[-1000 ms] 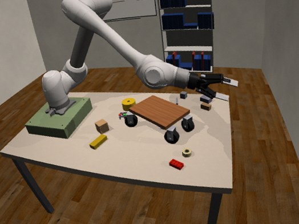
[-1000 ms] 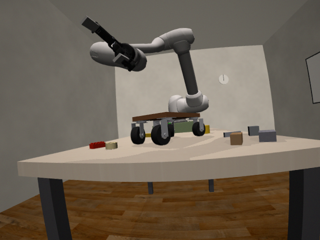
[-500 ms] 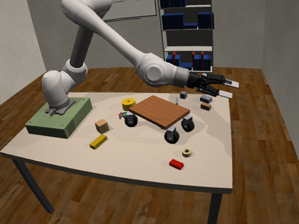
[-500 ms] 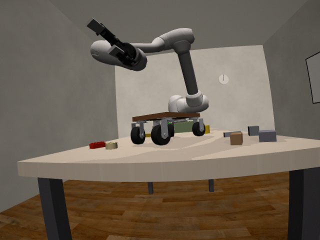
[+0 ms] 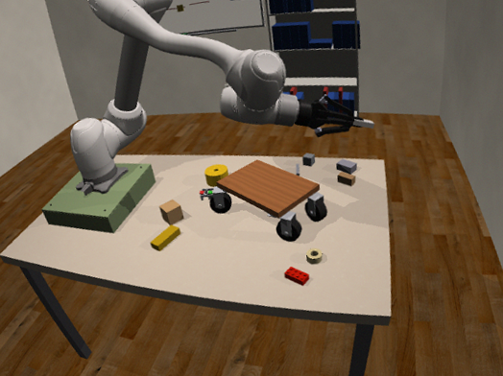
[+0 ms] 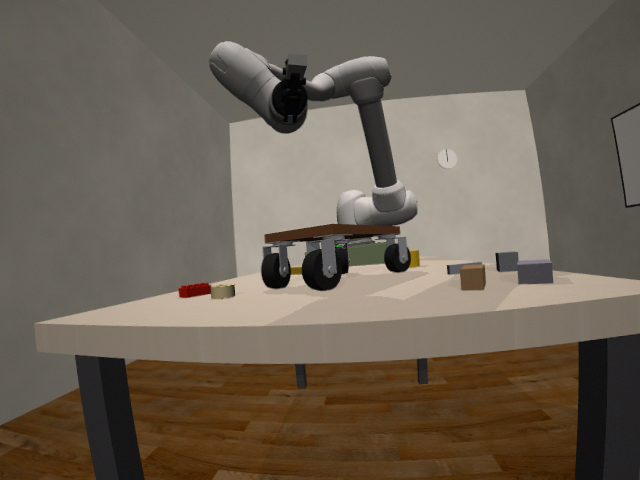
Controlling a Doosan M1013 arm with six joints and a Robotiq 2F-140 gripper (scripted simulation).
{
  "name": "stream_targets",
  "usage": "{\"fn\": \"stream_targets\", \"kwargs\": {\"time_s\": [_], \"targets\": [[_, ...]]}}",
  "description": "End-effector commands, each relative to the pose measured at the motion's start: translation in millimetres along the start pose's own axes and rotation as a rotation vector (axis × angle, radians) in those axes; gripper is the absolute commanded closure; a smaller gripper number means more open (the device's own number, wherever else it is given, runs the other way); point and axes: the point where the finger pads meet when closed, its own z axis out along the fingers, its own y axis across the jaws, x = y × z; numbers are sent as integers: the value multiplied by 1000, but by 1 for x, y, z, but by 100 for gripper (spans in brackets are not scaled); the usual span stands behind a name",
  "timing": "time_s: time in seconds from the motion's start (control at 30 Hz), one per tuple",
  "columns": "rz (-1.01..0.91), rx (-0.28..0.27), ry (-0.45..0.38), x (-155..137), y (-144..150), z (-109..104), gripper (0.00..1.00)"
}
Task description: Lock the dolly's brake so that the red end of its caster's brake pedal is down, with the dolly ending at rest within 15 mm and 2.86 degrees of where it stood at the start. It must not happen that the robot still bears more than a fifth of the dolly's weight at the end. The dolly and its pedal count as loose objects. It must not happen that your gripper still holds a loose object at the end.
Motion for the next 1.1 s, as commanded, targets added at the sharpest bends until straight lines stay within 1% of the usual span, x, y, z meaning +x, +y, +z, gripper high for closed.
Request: {"fn": "stream_targets", "kwargs": {"time_s": [0.0,0.03,0.07,0.1,0.13,0.17,0.23,0.27,0.37,0.43,0.5,0.53,0.57,0.6,0.63,0.67,0.7,0.73,0.77,0.8,0.83,0.87,0.93,0.97,1.0,1.03,1.07], "targets": [[-139,-23,-71,-25,-2,-12,100],[-260,-34,-124,-47,-1,-24,100],[-260,-34,-124,-47,-1,-24,100],[-385,-44,-181,-69,3,-37,100],[-385,-44,-181,-69,3,-37,100],[-498,-52,-235,-92,9,-53,100],[-513,-54,-242,-92,9,-53,100],[-644,-61,-307,-114,17,-69,100],[-644,-61,-307,-114,17,-69,100],[-873,-70,-429,-155,39,-108,100],[-908,-73,-448,-155,39,-108,100],[-1004,-74,-503,-173,53,-130,100],[-1039,-77,-524,-173,53,-130,100],[-1039,-77,-524,-173,53,-130,100],[-1167,-79,-602,-188,68,-153,100],[-1167,-79,-602,-188,68,-153,100],[-1266,-78,-665,-201,84,-177,100],[-1293,-79,-683,-201,84,-177,100],[-1293,-79,-683,-201,84,-177,100],[-1414,-79,-765,-212,101,-202,100],[-1414,-79,-765,-212,101,-202,100],[-1512,-76,-837,-220,118,-228,100],[-1512,-76,-837,-220,118,-228,100],[-1639,-73,-935,-225,134,-253,100],[-1639,-73,-935,-225,134,-253,100],[-1730,-69,-1010,-227,150,-279,100],[-1742,-69,-1020,-227,150,-279,100]]}}
